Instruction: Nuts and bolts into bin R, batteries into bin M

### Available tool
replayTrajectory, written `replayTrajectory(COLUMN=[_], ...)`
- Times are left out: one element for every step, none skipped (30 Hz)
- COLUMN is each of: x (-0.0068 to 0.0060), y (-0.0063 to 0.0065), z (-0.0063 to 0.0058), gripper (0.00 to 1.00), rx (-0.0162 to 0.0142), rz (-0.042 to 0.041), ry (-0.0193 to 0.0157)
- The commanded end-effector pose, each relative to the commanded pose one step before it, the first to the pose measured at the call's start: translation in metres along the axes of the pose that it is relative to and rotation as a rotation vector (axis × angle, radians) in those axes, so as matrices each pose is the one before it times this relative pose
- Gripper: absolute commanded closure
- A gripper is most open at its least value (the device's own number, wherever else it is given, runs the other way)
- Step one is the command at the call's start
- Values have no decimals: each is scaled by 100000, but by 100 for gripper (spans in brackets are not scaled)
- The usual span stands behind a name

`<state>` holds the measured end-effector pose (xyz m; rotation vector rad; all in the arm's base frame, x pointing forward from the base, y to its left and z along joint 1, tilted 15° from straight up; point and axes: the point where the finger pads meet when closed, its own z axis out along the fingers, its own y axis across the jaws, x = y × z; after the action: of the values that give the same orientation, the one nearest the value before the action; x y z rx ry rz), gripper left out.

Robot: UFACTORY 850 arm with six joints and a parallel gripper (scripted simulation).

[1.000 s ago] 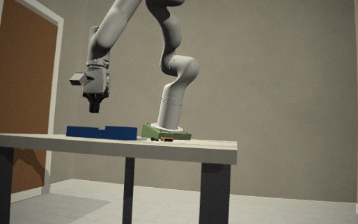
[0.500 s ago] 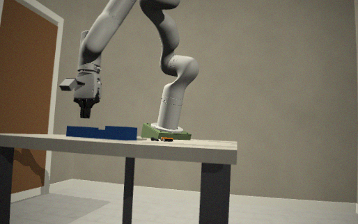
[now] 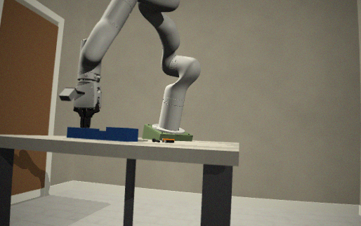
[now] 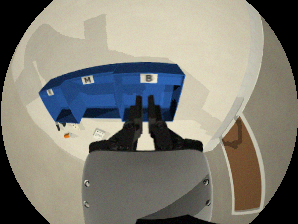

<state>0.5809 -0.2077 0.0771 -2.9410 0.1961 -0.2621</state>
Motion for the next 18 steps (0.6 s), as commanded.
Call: replayTrajectory(x=[116,0,0,0,0,-1,-1,-1,0,0,-2,0,4,-1,-1,-1,0,0], y=[24,0,0,0,0,0,0,0,0,0,0,0,-1,0,0,0,0,0], z=[1264,267,267,267,267,74,1,1,0,0,1,0,-6,2,1,1,1,0], gripper=[93,93,93,93,93,93,93,93,93,93,93,93,93,93,93,93,93,93], rx=[-6,0,0,0,0,0,1,0,0,0,1,0,-3,1,1,0,0,0], rz=[-28,0,0,0,0,0,0,0,0,0,0,0,1,0,0,0,0,0], ry=[237,0,0,0,0,0,1,1,0,0,1,0,-5,1,1,1,1,0])
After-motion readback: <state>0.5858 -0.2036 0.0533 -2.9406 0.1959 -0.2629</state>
